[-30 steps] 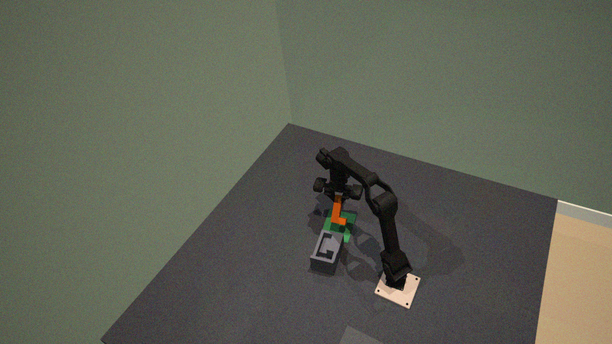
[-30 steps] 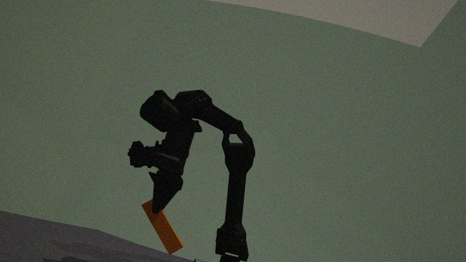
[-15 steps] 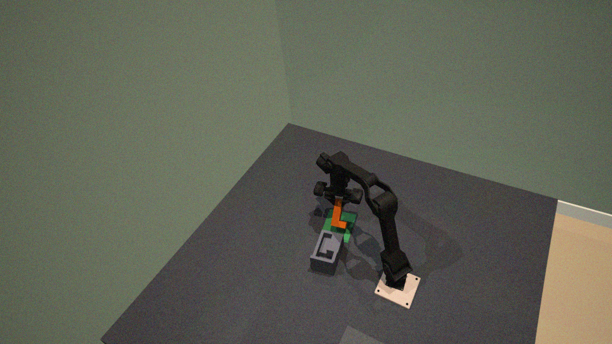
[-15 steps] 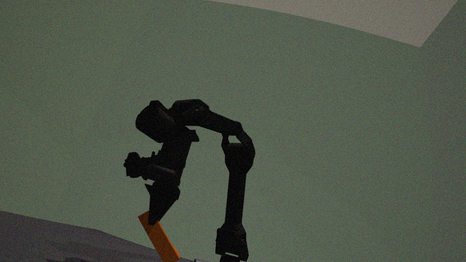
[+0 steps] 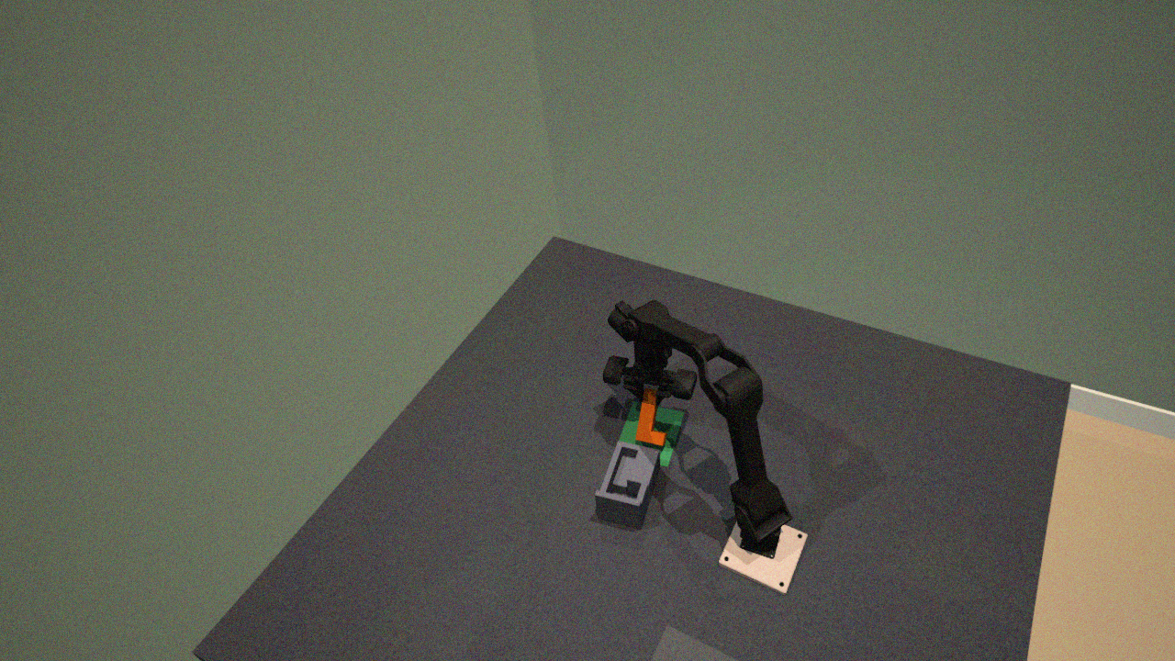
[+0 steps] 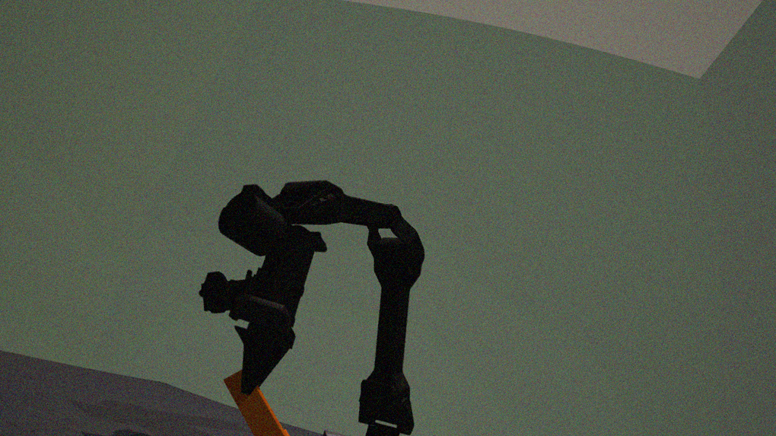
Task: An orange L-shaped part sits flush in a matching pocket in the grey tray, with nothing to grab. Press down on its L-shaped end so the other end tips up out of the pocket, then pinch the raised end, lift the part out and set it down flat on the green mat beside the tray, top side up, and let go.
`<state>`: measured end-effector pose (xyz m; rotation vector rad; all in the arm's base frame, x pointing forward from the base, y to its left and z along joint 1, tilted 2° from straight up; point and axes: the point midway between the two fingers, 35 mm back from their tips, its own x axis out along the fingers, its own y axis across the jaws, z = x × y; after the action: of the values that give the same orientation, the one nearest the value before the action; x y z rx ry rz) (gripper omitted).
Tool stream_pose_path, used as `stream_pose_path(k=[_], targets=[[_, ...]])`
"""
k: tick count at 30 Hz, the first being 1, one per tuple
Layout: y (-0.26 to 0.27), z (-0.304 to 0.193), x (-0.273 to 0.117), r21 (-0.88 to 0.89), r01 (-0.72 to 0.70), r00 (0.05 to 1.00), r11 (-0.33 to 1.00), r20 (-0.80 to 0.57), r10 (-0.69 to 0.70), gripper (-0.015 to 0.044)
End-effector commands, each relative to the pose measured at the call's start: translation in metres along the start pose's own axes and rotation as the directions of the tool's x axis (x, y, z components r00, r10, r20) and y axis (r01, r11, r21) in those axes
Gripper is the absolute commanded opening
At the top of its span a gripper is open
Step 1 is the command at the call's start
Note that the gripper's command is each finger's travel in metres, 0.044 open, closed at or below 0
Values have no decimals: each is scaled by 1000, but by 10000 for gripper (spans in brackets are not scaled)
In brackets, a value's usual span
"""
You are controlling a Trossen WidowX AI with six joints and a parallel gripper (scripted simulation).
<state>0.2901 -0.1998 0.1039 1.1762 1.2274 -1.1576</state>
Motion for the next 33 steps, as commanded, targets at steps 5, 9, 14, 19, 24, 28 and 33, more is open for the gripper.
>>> stream_pose_path(k=[5,9,14,19,24,28,33], targets=[[-1,0,12,-5,6,1000,1000,1,-6,0],[-1,0,12,-5,6,1000,1000,1,-6,0],[-1,0,12,-5,6,1000,1000,1,-6,0],[-1,0,12,-5,6,1000,1000,1,-6,0],[-1,0,12,-5,6,1000,1000,1,-6,0],[-1,-1,12,0,4,1000,1000,-3,-4,53],[-1,-1,12,0,4,1000,1000,-3,-4,184]])
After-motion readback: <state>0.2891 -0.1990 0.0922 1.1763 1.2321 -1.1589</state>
